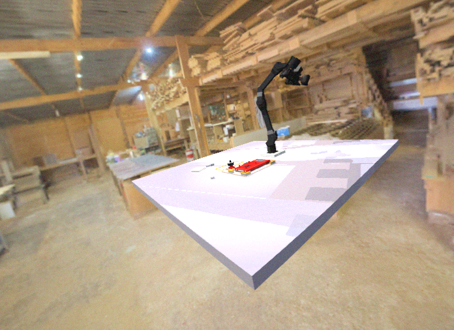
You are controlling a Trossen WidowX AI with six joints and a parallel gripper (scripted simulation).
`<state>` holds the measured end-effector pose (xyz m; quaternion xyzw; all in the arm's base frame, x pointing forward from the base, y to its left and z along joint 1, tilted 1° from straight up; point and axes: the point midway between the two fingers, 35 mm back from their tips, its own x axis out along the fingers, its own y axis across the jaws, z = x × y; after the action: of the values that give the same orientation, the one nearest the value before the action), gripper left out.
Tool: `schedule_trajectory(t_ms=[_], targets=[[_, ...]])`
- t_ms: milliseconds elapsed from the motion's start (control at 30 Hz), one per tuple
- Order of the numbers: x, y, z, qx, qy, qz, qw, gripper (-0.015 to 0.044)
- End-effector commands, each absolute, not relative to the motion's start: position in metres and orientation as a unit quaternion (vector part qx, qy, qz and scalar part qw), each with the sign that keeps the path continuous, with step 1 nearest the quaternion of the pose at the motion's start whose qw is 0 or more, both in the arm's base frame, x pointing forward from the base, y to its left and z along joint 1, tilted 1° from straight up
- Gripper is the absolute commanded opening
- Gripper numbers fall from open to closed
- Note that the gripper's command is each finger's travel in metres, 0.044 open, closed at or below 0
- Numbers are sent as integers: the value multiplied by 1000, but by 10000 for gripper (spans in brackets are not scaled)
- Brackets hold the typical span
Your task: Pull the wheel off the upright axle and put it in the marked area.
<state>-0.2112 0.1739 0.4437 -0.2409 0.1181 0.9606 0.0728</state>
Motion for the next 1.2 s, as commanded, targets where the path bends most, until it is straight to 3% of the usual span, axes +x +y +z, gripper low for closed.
schedule_trajectory(t_ms=[0, 333, 600, 967, 1167], targets=[[-183, 218, 426, -254, 165, 938, 167, 300], [-76, 305, 378, -269, 273, 843, 377, 300], [40, 332, 335, -260, 365, 726, 522, 300], [200, 291, 278, -220, 473, 537, 663, 300], [256, 251, 255, -195, 514, 451, 703, 300]])
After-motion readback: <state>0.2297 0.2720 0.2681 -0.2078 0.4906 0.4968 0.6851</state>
